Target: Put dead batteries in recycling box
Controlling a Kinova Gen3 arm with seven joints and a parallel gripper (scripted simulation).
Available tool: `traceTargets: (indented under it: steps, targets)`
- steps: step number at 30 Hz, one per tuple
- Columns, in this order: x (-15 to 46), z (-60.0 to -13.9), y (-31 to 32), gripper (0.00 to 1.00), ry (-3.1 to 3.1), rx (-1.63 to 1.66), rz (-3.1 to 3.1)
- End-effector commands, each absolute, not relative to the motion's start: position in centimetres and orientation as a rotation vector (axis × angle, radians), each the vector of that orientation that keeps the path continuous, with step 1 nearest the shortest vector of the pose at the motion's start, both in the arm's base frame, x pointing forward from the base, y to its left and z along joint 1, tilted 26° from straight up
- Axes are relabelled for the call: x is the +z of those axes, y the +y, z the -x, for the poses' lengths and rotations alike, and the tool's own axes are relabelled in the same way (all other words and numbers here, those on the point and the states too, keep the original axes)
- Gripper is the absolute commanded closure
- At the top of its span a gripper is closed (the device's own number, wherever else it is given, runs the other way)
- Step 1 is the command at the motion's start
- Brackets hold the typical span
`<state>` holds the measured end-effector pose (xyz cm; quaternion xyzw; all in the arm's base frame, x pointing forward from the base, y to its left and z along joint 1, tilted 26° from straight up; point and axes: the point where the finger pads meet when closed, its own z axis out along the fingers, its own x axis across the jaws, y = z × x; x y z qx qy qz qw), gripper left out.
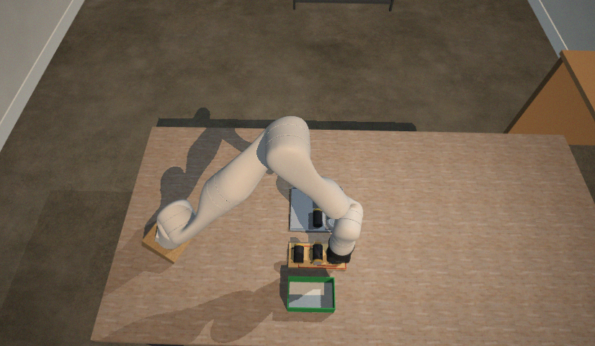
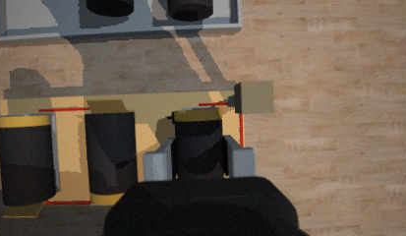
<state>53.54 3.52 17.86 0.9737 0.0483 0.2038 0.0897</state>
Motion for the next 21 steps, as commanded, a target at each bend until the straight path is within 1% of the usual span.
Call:
traceTargets:
  steps: [1, 8, 9, 21]
  targets:
    - [17.90, -53.56, 3.38, 0.43, 0.141, 0.607, -2.895]
    - [17.90, -53.56, 3.38, 0.43, 0.141, 0.607, -2.895]
    - [17.90, -53.56, 3.38, 0.10, 0.141, 0.607, -2.895]
    - [17.90, -53.56, 3.38, 0.10, 0.141, 0.607, -2.895]
